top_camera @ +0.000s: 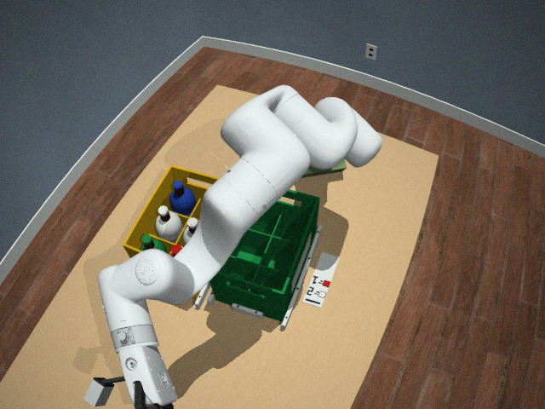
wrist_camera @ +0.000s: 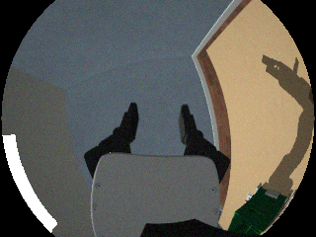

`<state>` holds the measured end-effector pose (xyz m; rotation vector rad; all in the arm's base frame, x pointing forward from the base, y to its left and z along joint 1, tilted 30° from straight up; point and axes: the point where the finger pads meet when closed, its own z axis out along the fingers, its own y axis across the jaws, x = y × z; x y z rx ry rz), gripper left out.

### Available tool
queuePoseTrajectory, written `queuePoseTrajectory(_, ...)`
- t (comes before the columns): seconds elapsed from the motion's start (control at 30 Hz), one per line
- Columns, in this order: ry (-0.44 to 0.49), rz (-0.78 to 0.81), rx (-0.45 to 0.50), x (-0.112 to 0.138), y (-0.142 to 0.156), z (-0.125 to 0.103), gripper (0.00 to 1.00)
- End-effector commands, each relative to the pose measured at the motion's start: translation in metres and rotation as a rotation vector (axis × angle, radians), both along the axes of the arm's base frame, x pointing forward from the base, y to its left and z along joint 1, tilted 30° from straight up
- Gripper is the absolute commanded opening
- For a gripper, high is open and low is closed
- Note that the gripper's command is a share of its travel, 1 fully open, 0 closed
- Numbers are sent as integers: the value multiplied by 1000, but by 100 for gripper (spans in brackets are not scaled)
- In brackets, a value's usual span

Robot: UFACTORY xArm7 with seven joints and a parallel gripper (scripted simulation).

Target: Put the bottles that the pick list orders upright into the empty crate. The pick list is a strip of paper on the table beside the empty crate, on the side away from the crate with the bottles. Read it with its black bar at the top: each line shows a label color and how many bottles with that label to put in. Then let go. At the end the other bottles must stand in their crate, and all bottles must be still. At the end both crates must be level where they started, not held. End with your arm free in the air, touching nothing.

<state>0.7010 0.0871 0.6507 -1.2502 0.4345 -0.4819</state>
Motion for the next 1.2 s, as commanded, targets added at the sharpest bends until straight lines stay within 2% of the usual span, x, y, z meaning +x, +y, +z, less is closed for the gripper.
queuePoseTrajectory(0.0, -9, 59, -29, -15, 8, 12, 65)
queuePoseTrajectory(0.23, -9, 59, -28, -33, 26, 25, 65)
queuePoseTrajectory(0.33, 3, 121, -70, -44, 34, 30, 65)
queuePoseTrajectory(0.67, 3, 121, -69, -68, 52, 41, 65)
queuePoseTrajectory(0.73, 16, 173, -110, -76, 57, 44, 65)
queuePoseTrajectory(1.03, 18, 180, -115, -104, 76, 54, 65)
queuePoseTrajectory(1.1, 33, 228, -160, -112, 81, 55, 65)
queuePoseTrajectory(1.17, 36, 235, -166, -120, 87, 57, 65)
